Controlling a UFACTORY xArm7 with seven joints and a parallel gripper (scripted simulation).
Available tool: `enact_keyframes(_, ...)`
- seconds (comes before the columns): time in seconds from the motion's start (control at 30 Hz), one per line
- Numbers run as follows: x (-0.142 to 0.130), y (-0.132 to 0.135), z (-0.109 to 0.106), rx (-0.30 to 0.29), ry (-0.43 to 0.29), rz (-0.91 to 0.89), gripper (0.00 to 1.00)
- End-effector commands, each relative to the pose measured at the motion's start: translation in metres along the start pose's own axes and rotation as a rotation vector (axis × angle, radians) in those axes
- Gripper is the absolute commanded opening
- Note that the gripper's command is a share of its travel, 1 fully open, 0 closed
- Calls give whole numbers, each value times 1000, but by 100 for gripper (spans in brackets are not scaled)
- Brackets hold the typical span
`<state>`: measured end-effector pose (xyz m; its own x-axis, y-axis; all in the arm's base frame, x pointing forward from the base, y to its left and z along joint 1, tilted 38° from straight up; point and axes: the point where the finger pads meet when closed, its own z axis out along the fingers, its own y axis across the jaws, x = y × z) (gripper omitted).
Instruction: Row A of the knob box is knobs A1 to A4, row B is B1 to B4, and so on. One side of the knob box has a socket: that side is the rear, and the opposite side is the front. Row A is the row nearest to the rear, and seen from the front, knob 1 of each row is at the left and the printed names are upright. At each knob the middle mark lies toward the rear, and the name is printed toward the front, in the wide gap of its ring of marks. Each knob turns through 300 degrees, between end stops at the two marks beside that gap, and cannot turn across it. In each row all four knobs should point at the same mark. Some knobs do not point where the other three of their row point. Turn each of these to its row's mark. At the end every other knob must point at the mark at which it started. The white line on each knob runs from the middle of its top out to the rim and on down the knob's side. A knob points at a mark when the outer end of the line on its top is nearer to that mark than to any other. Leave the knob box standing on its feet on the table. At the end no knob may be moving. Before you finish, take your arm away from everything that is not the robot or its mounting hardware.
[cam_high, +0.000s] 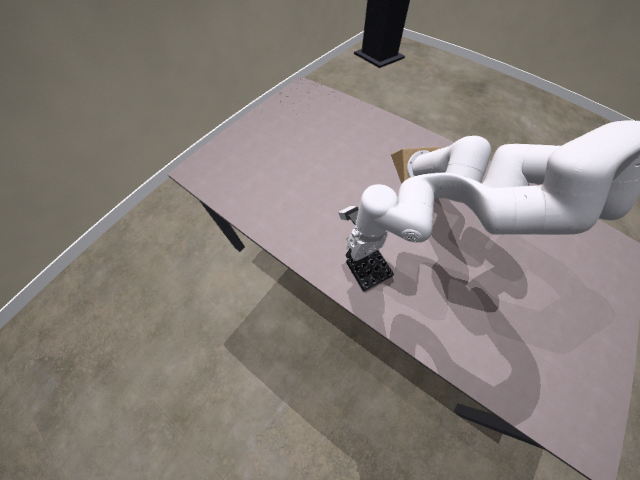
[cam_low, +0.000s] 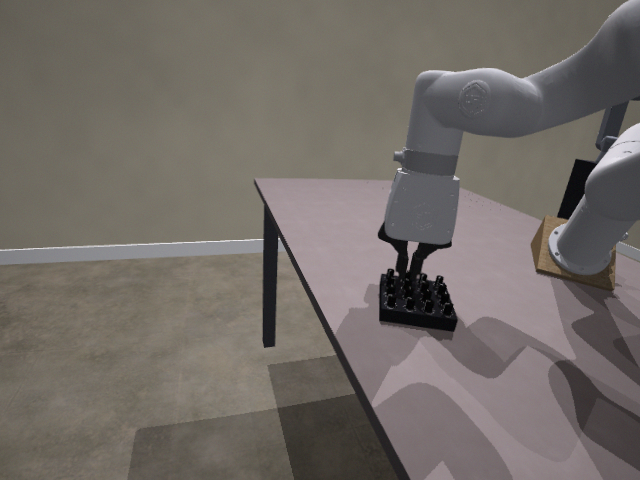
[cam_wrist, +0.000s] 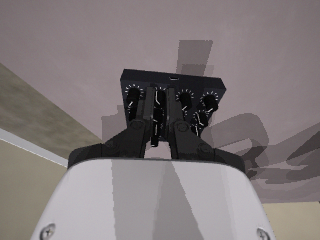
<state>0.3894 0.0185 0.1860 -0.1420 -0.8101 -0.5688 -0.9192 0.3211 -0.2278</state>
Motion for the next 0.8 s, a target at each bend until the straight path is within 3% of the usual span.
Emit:
enact_keyframes(0.0,0,-1,-1,3,0,0,8)
enact_keyframes(0.3,0,-1,-1,3,0,0,8)
enact_keyframes(0.33,0,-1,-1,3,0,0,19)
enact_keyframes(0.77,0,-1,-1,3,0,0,19)
